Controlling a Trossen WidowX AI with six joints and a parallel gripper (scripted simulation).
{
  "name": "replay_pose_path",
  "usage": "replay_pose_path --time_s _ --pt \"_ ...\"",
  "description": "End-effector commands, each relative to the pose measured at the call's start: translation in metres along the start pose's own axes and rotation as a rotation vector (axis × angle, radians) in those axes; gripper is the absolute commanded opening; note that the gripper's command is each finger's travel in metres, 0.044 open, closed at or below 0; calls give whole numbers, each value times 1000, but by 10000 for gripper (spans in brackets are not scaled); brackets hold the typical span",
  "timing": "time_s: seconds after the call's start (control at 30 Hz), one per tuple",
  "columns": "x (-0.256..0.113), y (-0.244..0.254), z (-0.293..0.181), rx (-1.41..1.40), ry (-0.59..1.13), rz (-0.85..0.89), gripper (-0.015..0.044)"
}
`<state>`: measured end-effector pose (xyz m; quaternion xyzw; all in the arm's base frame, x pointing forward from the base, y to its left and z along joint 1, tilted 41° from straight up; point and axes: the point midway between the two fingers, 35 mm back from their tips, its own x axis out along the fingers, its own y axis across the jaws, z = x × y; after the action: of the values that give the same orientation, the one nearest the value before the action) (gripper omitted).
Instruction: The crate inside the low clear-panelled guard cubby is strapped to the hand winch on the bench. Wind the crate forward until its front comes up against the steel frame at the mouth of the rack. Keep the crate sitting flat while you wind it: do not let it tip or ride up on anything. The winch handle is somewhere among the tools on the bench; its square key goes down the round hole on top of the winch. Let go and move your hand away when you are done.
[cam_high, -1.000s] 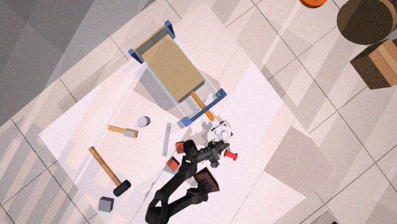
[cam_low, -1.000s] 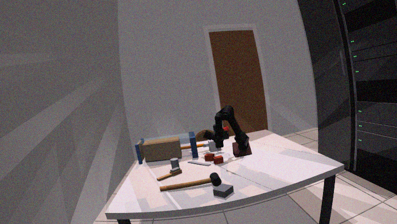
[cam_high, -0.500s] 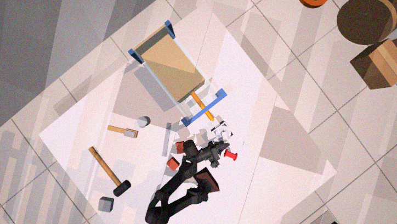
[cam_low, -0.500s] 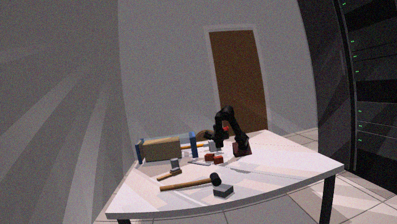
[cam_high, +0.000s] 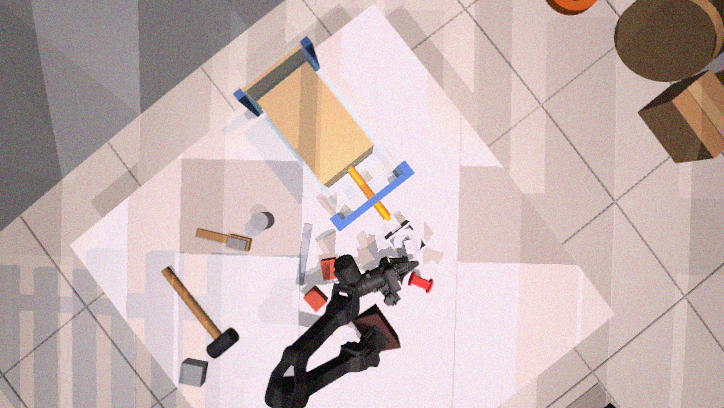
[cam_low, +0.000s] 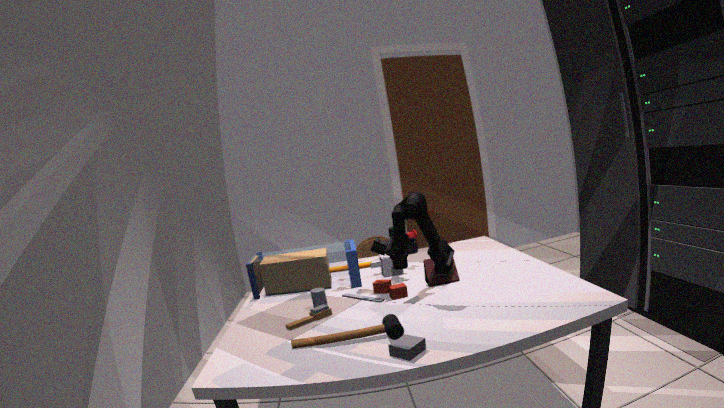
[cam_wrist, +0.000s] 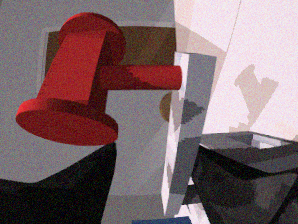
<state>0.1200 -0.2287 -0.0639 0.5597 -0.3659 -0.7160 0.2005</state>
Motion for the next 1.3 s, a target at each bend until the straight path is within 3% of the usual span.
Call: replay_pose_path --time_s 0.0,1.27 --pt "0 1 0 2 -2 6 240" --pt "0 -4 -1 0 0 0 240"
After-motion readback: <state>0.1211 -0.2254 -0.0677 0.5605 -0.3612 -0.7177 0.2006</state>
